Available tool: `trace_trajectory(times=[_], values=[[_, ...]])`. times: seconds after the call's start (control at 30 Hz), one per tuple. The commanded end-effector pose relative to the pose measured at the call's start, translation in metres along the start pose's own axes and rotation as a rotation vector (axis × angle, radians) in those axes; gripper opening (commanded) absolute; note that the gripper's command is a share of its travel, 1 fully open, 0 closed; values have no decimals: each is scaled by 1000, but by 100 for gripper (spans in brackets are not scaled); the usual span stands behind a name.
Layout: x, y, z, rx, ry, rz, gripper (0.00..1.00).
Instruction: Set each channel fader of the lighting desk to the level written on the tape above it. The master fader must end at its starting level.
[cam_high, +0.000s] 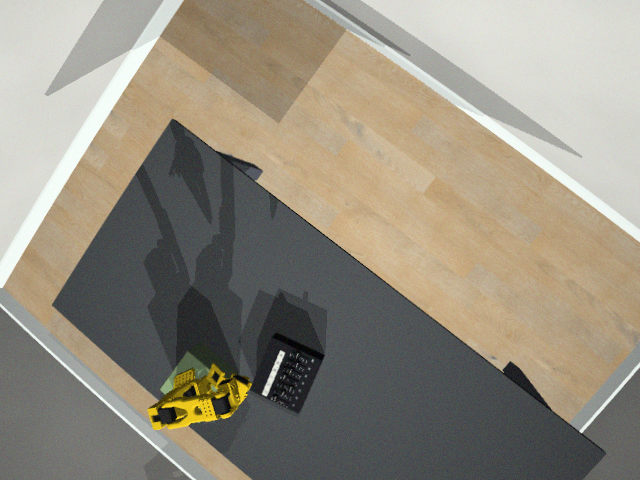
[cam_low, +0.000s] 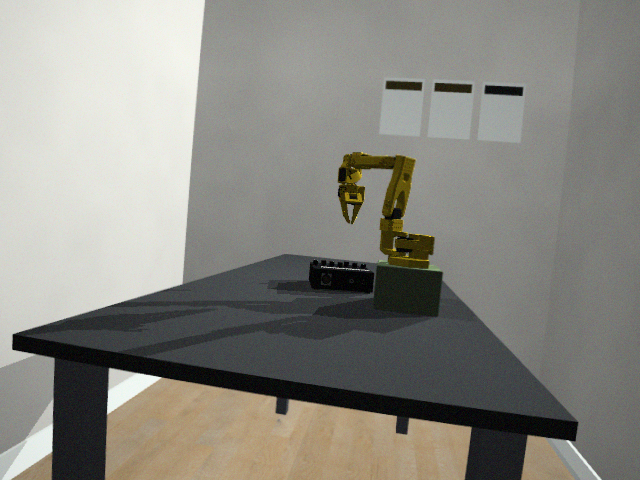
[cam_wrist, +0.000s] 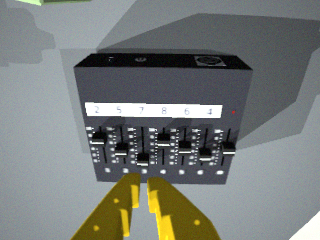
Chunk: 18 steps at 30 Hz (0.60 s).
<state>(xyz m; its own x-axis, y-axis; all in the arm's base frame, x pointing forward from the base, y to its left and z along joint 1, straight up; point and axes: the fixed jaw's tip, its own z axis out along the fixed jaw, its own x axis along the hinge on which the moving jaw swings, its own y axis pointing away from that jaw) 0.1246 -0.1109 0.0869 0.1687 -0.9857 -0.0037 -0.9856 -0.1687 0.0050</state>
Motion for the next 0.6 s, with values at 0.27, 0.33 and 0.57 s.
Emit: trace_trajectory(times=[0.27,0.33,0.57], values=[[-1,3,6,-32,-40,-2,0],[2,3,8,-38,-48,-5,0],[18,-1,22,-77,-105,-23,0]])
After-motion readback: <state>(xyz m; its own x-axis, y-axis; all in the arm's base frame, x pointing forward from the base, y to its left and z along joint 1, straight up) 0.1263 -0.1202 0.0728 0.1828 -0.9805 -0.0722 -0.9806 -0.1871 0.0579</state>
